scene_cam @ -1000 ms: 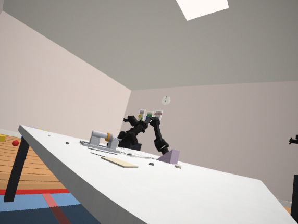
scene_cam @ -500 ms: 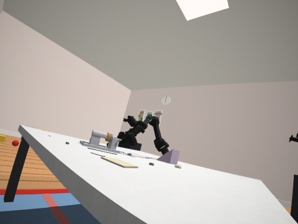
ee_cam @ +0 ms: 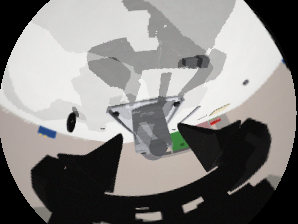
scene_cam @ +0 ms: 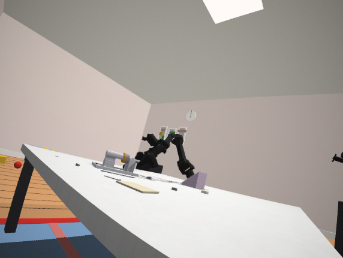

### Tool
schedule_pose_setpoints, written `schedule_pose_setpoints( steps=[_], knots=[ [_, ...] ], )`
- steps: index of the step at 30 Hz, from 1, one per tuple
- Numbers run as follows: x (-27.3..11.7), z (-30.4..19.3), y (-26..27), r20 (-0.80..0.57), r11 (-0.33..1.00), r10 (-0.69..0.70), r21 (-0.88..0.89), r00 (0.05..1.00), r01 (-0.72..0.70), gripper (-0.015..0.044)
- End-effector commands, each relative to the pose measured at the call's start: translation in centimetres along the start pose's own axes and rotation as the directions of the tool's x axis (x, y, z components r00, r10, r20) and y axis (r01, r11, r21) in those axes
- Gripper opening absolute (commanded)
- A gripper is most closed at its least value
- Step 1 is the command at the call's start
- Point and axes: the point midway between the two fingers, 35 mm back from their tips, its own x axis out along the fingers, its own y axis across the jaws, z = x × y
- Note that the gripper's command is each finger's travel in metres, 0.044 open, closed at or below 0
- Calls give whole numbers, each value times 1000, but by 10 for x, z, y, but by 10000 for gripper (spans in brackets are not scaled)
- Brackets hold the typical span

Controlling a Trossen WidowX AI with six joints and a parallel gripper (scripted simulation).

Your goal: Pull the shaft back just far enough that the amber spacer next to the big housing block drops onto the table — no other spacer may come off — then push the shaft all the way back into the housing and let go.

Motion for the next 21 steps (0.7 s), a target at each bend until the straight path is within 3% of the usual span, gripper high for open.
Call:
schedule_pose_setpoints(
  steps=[1,2,17,21],
  knots=[
    [1,-2,-1,-3,1000,-3,-4,1000,3,440],
    [1,-2,-2,-3,1000,-3,-4,1000,3,440],
    [0,0,0,0,1000,0,0,1000,0,46],
    [0,0,0,0,1000,0,0,1000,0,20]
  ],
)
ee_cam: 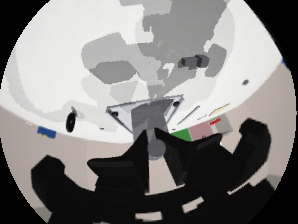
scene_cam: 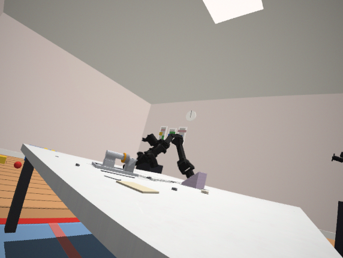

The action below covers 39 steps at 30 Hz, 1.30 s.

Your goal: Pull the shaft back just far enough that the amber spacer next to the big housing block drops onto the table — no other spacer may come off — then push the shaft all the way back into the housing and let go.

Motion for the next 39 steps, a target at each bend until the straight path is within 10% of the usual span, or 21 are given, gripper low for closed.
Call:
schedule_pose_setpoints(
  steps=[1,39],
  knots=[
    [0,0,1,1,1000,3,0,1000,-3,13],
    [-11,11,0,-1,1000,1,-4,1000,-1,0]
  ],
)
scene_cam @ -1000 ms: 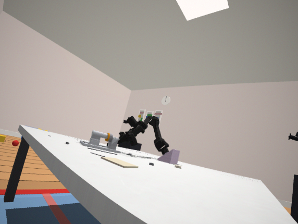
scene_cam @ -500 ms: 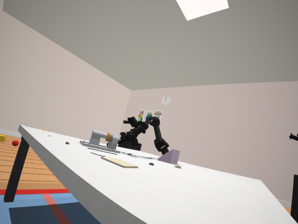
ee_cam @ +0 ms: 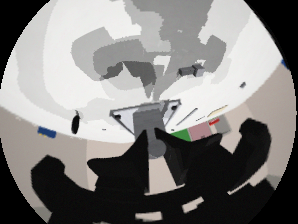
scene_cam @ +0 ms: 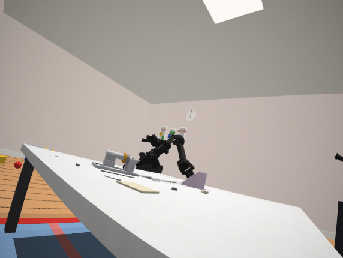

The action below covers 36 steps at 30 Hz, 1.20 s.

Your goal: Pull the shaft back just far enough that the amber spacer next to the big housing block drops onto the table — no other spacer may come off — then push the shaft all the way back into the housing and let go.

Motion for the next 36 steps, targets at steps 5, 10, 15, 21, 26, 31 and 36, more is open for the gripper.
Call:
schedule_pose_setpoints(
  steps=[5,10,15,21,26,31,36],
  knots=[
    [-1,1,1,0,1000,3,0,1000,-3,0],
    [-2,1,1,0,1000,3,0,1000,-3,0],
    [-2,2,1,0,1000,3,0,1000,-3,0],
    [-3,2,1,0,1000,3,0,1000,-3,0],
    [-3,3,1,0,1000,3,0,1000,-3,0],
    [-3,3,1,0,1000,3,0,1000,-3,0],
    [-4,3,1,0,1000,3,0,1000,-3,0]
  ],
)
